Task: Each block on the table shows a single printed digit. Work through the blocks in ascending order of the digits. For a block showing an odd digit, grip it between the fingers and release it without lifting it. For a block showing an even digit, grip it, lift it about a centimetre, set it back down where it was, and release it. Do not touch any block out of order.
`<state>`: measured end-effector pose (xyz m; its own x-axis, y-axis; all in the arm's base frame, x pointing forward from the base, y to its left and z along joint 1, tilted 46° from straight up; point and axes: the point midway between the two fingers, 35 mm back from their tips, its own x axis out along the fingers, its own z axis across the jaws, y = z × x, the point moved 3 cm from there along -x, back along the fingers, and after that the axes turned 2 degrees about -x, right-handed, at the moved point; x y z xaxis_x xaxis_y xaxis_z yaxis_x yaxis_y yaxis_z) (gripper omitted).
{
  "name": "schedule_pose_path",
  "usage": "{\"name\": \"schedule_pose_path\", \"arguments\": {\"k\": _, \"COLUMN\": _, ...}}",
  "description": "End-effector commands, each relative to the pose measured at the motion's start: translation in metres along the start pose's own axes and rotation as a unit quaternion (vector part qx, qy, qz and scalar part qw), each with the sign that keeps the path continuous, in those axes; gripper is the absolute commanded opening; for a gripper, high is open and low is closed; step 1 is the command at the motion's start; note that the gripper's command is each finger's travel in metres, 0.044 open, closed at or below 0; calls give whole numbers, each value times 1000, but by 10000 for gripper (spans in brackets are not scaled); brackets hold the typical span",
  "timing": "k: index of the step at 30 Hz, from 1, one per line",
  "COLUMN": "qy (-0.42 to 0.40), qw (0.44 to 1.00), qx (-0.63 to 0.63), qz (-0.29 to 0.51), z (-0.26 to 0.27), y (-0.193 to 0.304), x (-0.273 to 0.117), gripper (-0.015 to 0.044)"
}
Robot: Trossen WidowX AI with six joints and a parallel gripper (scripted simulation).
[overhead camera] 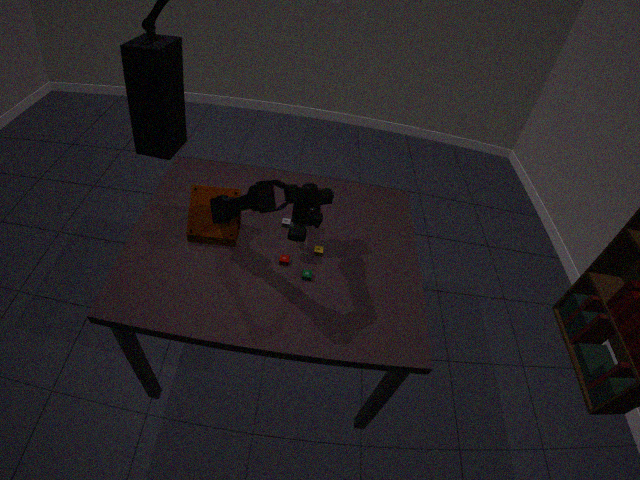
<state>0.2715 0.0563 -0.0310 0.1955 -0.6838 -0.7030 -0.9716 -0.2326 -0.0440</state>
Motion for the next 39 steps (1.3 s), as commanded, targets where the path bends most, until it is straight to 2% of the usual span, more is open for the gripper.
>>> {"name": "schedule_pose_path", "arguments": {"k": 1, "qy": 2, "qw": 1000, "qx": -4, "qz": 1, "z": 0, "y": 1, "x": 1, "gripper": 120}}
{"name": "schedule_pose_path", "arguments": {"k": 12, "qy": 2, "qw": 1000, "qx": -4, "qz": 1, "z": 0, "y": 1, "x": 1, "gripper": 400}}
{"name": "schedule_pose_path", "arguments": {"k": 15, "qy": 2, "qw": 1000, "qx": -4, "qz": 1, "z": 0, "y": 1, "x": -2, "gripper": 400}}
{"name": "schedule_pose_path", "arguments": {"k": 18, "qy": 2, "qw": 1000, "qx": -4, "qz": 1, "z": 0, "y": 1, "x": -32, "gripper": 400}}
{"name": "schedule_pose_path", "arguments": {"k": 22, "qy": 2, "qw": 1000, "qx": -4, "qz": 1, "z": 0, "y": 1, "x": -35, "gripper": 400}}
{"name": "schedule_pose_path", "arguments": {"k": 24, "qy": 1, "qw": 1000, "qx": -4, "qz": 1, "z": 1, "y": 0, "x": -45, "gripper": 348}}
{"name": "schedule_pose_path", "arguments": {"k": 29, "qy": 0, "qw": 1000, "qx": -4, "qz": 1, "z": 1, "y": 1, "x": -114, "gripper": 216}}
{"name": "schedule_pose_path", "arguments": {"k": 33, "qy": 0, "qw": 1000, "qx": -4, "qz": 1, "z": 1, "y": 1, "x": -117, "gripper": 120}}
{"name": "schedule_pose_path", "arguments": {"k": 39, "qy": 0, "qw": 1000, "qx": -4, "qz": 1, "z": 1, "y": 1, "x": -117, "gripper": 120}}
